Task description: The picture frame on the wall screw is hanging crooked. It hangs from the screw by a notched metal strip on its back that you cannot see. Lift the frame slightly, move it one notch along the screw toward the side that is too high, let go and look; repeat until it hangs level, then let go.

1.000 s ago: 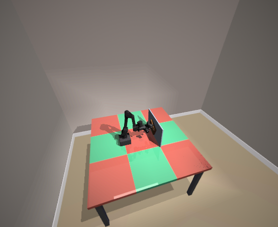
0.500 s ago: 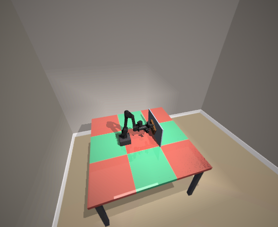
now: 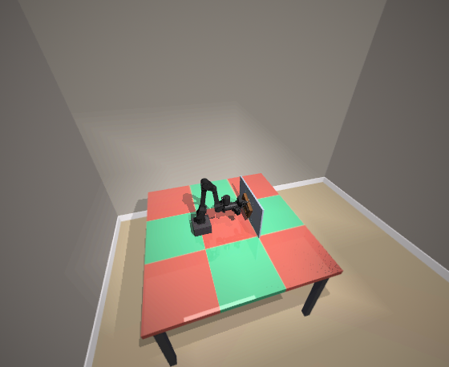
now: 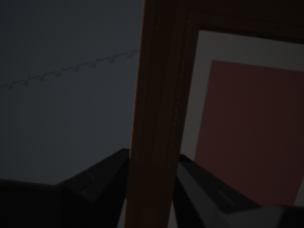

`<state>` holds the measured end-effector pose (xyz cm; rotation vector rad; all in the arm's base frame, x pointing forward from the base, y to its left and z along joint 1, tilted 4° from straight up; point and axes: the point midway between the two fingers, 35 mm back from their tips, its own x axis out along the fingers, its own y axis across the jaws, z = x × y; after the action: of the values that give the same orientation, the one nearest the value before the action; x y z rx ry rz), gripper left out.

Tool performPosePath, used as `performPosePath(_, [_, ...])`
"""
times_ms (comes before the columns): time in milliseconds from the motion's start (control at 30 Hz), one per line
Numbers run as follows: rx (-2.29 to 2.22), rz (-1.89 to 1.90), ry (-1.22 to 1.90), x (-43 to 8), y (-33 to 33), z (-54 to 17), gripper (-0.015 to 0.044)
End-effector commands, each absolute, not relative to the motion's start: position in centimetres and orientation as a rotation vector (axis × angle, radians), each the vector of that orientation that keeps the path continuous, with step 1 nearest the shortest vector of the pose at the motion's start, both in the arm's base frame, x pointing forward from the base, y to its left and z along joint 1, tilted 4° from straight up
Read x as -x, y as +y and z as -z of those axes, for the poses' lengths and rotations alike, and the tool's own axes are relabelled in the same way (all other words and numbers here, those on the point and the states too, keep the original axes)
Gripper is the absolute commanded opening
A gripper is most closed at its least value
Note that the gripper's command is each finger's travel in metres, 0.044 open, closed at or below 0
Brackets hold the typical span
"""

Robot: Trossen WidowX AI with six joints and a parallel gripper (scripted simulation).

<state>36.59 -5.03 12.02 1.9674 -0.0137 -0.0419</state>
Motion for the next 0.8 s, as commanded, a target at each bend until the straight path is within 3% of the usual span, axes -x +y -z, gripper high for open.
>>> performPosePath(0, [-1.973,0.038,-0.018,-36.61,-5.02,-12.16,0.0000])
performPosePath(767, [-1.973,0.038,-0.018,-36.63,-4.56,-12.39,0.0000])
